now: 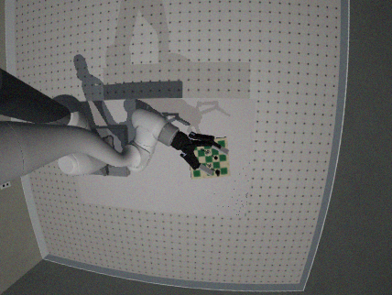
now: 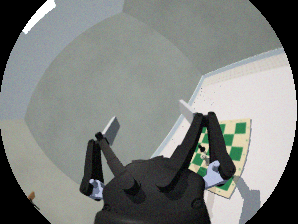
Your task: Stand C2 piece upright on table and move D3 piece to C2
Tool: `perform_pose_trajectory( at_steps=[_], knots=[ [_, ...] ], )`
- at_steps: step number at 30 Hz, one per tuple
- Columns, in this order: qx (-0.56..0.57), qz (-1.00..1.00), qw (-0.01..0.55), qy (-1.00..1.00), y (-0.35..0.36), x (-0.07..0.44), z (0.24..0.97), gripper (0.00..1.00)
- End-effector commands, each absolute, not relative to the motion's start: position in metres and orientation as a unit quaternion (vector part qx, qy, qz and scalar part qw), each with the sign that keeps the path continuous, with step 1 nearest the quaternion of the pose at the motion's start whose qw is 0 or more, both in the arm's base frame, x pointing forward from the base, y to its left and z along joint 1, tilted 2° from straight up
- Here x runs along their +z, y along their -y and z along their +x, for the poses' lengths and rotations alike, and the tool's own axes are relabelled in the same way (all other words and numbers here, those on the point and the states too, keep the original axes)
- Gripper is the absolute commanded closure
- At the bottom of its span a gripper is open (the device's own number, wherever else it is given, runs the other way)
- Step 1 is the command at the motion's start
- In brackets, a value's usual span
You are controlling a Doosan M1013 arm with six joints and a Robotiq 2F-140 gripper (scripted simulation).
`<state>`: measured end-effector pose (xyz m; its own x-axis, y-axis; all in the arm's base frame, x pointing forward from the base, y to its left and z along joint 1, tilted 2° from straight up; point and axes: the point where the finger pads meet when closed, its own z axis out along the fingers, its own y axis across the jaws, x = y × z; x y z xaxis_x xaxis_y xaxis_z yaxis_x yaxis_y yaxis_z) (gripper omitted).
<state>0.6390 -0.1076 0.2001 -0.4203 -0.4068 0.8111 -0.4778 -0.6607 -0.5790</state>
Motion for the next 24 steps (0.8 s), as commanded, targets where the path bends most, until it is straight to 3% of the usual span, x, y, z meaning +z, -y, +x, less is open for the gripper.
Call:
perform_pose_trajectory(
  at_steps=[1,19,24],
  knots=[
    [0.736,0.538,0.024,0.411,0.108,0.2,0.639,0.0],
    [0.736,0.537,0.027,0.412,0.108,0.2,0.64,0.0],
    [0.73,0.526,0.107,0.424,0.109,0.198,0.652,0.0]
  ],
)
